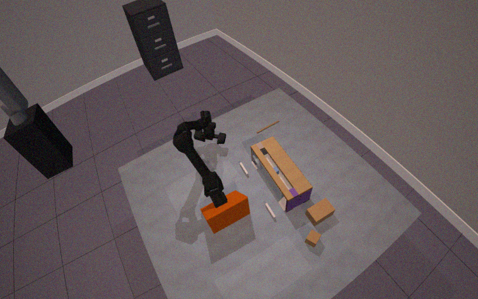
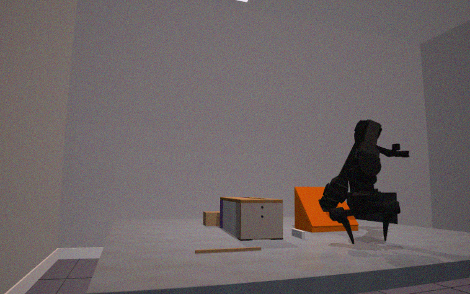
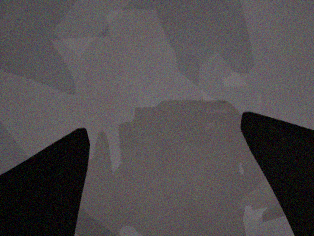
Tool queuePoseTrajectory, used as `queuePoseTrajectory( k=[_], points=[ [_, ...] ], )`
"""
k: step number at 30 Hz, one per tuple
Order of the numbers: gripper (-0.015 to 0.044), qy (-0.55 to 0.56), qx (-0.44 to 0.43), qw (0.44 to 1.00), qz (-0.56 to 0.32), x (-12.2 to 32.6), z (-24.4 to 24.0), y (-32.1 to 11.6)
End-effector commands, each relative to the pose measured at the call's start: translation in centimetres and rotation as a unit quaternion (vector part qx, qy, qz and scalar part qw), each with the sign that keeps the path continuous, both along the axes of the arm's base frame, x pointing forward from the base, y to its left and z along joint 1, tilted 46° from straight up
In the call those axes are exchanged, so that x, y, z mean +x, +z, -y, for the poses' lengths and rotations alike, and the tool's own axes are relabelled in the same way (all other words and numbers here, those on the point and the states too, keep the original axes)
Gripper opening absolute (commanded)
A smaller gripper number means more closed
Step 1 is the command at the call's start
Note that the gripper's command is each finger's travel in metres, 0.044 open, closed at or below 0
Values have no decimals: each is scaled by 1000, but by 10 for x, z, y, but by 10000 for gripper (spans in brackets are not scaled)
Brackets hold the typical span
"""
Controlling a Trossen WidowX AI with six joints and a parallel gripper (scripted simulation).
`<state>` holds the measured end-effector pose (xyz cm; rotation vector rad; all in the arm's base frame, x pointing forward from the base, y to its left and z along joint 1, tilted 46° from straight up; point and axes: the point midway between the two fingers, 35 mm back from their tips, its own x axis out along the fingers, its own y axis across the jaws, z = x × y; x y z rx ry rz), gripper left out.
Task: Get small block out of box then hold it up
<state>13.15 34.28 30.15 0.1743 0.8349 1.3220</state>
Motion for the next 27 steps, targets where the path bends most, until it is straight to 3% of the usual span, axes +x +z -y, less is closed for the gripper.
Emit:
queuePoseTrajectory(
  k=[1,8,17,21,27],
  points=[
    [400,-35,-28,997,70,49,21,-7],
    [400,-86,-119,972,184,137,87,-31],
    [400,-114,-263,918,273,214,215,-63],
    [400,-95,-315,902,278,224,265,-81],
    [400,41,-360,898,250,206,305,-133]
  ],
)
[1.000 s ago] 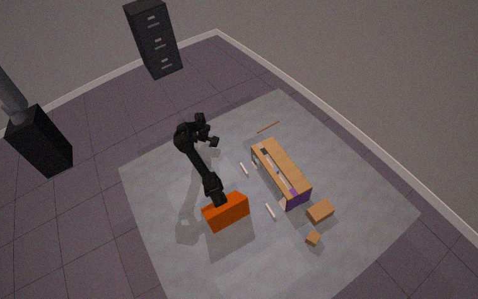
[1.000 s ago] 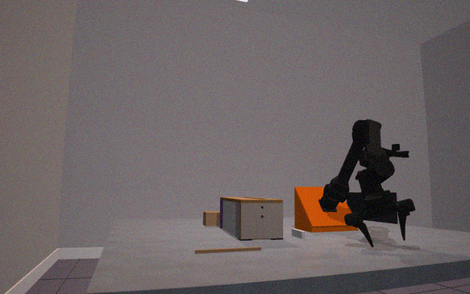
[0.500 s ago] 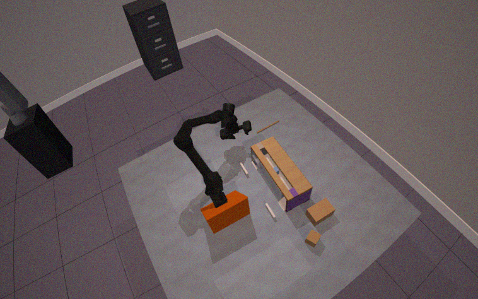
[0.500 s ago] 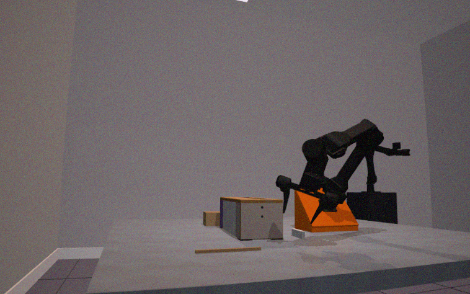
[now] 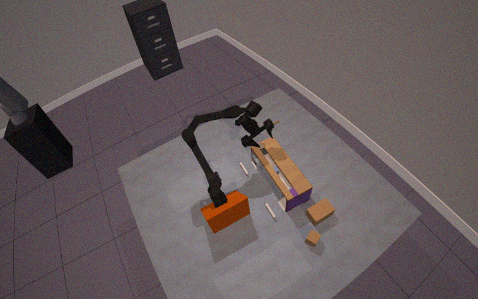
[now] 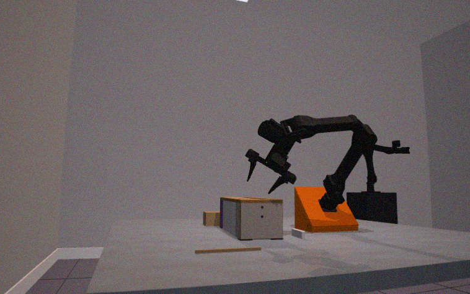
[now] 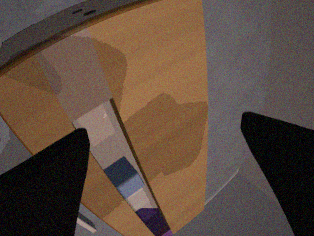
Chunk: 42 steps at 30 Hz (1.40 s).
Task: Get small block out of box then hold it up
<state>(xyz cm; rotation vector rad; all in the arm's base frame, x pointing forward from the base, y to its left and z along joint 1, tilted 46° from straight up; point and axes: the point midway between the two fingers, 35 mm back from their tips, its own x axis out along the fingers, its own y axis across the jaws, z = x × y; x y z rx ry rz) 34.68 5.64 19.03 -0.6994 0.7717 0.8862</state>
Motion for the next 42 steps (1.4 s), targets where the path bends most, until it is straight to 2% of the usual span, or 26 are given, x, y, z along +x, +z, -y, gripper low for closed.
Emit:
queuePoseTrajectory(
  k=[1,6,8,42],
  points=[
    [400,77,-38,995,-52,-16,27,-33],
    [400,217,-36,967,-127,-54,60,-70],
    [400,235,-30,962,-134,-60,63,-73],
    [400,235,-30,962,-133,-58,34,-100]
  ],
)
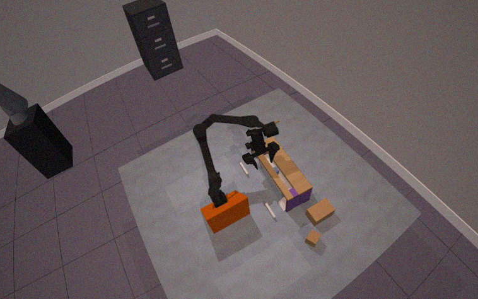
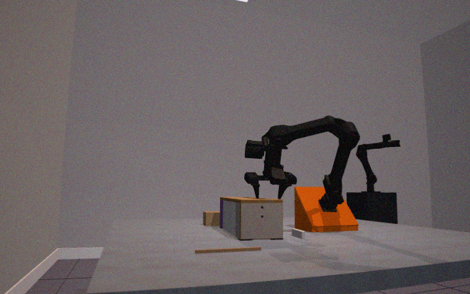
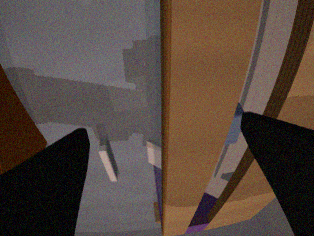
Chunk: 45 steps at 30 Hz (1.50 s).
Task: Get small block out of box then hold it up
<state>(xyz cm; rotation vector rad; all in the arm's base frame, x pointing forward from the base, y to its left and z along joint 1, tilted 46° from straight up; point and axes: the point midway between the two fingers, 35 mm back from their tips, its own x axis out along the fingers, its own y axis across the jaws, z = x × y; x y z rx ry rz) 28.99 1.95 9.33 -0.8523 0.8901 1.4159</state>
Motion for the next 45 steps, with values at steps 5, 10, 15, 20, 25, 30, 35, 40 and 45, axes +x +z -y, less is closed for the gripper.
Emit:
queuePoseTrajectory(
  k=[5,10,15,20,25,30,35,40,45],
  points=[
    [400,-2,2,1000,-1,-1,-10,-9],
    [400,-2,2,1000,-1,-2,-16,-14],
    [400,-2,3,1000,-1,-3,-22,-20],
    [400,-2,3,1000,-1,-4,-28,-25],
    [400,0,2,1000,0,-3,-27,-24],
    [400,-1,1,1000,-1,-4,-19,-33],
    [400,-1,1,1000,-1,-4,-10,-42],
    [400,-1,1,1000,-1,-4,-2,-51],
    [400,-1,1,1000,-1,-5,7,-60]
  ],
)
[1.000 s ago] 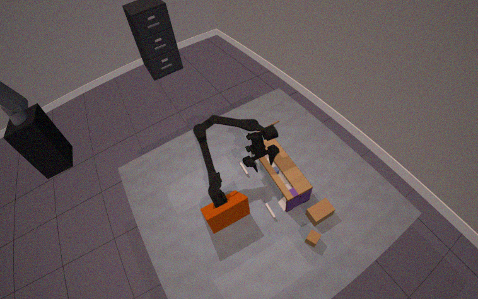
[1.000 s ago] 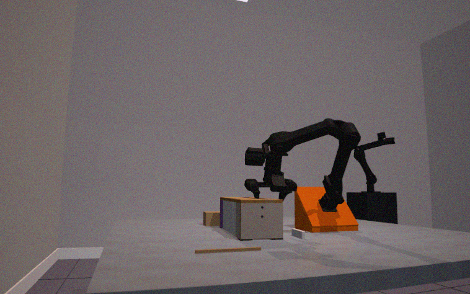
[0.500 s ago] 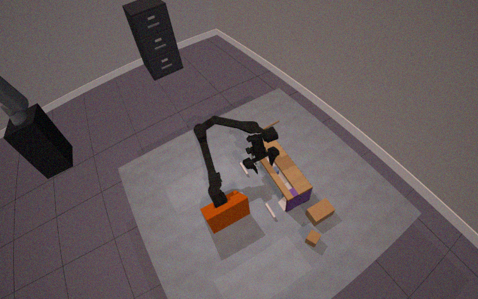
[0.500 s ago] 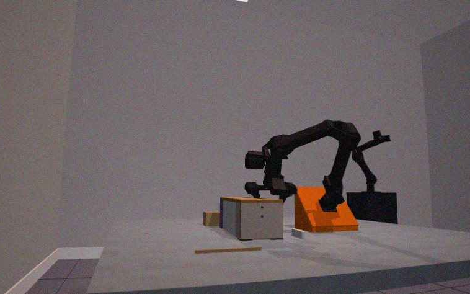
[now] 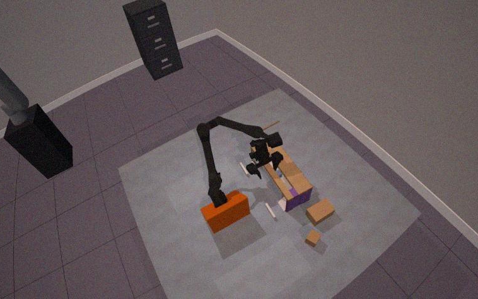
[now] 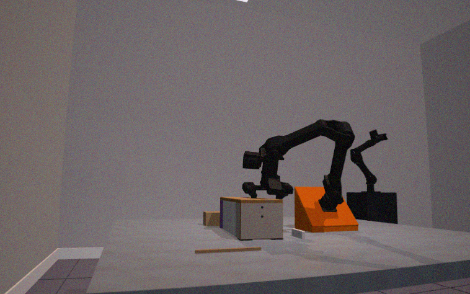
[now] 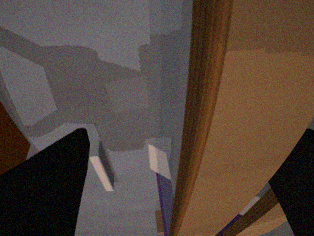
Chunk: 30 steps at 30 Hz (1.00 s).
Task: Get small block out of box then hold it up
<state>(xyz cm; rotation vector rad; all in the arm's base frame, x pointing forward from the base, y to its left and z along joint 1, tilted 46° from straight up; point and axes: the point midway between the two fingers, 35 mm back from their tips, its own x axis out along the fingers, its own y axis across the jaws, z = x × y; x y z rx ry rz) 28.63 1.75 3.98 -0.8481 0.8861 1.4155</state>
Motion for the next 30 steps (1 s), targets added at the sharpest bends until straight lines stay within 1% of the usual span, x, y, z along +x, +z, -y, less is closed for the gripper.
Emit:
queuePoseTrajectory(
  k=[1,30],
  points=[
    [400,0,-2,1000,-2,-1,7,-9],
    [400,0,-4,1000,-1,-3,61,-64]
  ],
)
